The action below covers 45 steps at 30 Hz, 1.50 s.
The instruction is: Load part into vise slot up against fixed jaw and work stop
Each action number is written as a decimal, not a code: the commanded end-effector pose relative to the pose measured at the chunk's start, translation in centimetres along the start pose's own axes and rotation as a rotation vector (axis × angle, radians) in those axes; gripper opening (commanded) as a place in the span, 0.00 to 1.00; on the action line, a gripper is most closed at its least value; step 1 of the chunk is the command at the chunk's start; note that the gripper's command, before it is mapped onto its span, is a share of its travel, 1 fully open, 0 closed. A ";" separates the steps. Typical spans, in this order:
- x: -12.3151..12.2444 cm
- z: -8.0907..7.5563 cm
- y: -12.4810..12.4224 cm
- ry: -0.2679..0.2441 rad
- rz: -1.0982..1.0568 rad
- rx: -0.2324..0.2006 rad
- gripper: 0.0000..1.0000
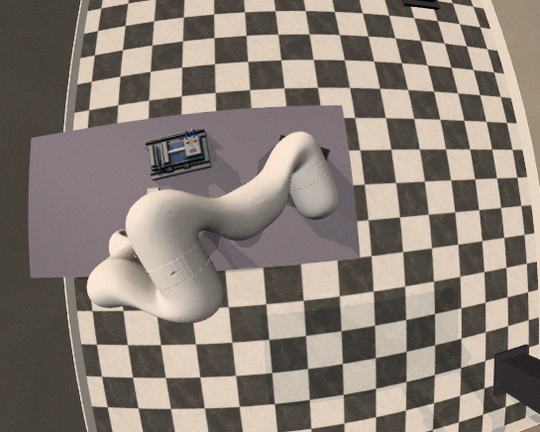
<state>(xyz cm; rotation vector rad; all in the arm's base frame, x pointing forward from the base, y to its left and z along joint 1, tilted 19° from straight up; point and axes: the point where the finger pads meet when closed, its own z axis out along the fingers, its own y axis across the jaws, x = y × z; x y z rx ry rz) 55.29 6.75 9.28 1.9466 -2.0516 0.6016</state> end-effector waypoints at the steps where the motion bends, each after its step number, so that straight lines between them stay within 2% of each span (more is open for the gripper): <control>1: 0.0 -0.1 -0.1 0.000 0.001 0.001 0.89; 35: -0.3 0.2 0.0 -0.001 0.001 0.001 0.89; 45: -0.2 0.2 0.0 -0.027 0.001 0.001 0.89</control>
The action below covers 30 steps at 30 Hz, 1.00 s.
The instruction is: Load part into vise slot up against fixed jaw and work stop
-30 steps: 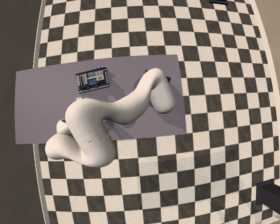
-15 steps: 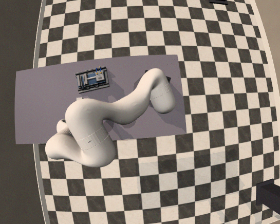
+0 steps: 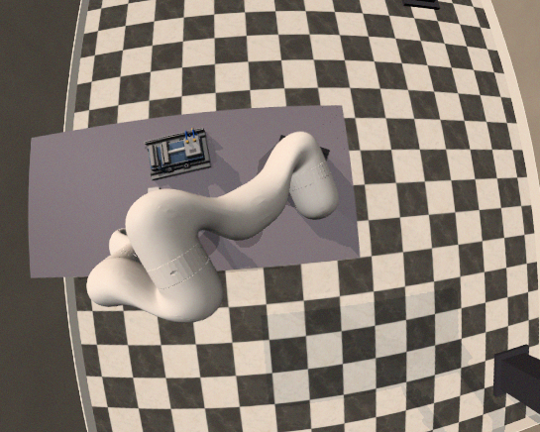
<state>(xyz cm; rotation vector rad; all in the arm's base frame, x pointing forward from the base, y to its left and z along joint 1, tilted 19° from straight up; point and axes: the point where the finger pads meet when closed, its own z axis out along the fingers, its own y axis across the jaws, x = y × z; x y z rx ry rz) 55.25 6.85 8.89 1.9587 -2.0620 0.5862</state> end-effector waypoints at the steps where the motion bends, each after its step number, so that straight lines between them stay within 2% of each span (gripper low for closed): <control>1: 0.0 -0.1 -0.1 -0.010 0.001 0.001 0.89; 19: 0.1 -0.1 -0.1 -0.095 0.001 0.001 0.89; 30: 0.2 0.0 -0.1 -0.181 0.001 0.001 0.89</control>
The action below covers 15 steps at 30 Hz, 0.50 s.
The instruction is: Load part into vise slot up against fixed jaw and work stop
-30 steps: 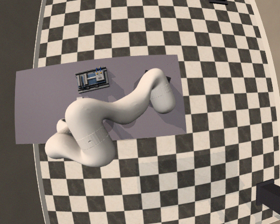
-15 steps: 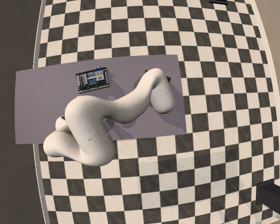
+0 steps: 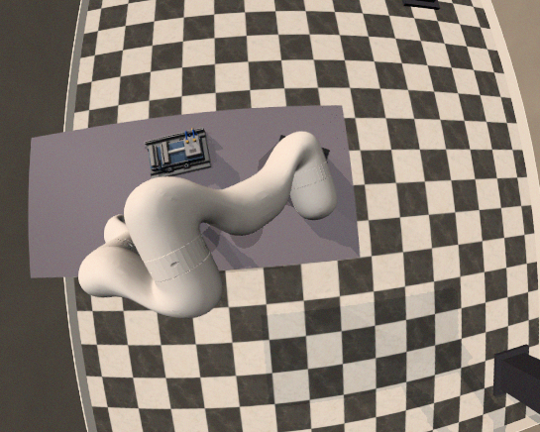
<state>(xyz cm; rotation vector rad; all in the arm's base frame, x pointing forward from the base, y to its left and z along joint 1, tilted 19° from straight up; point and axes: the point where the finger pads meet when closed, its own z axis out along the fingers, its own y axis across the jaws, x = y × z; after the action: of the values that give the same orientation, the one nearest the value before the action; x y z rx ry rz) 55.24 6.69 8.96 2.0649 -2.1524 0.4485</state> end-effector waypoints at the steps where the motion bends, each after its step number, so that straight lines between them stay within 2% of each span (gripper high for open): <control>1: 0.1 -0.1 -0.1 -0.033 0.000 -0.001 0.89; 15: 0.2 -0.1 -0.1 -0.120 0.000 0.000 0.89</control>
<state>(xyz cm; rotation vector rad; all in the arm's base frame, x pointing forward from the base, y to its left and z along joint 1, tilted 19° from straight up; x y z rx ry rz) 55.23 6.59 8.99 2.1280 -2.2049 0.3577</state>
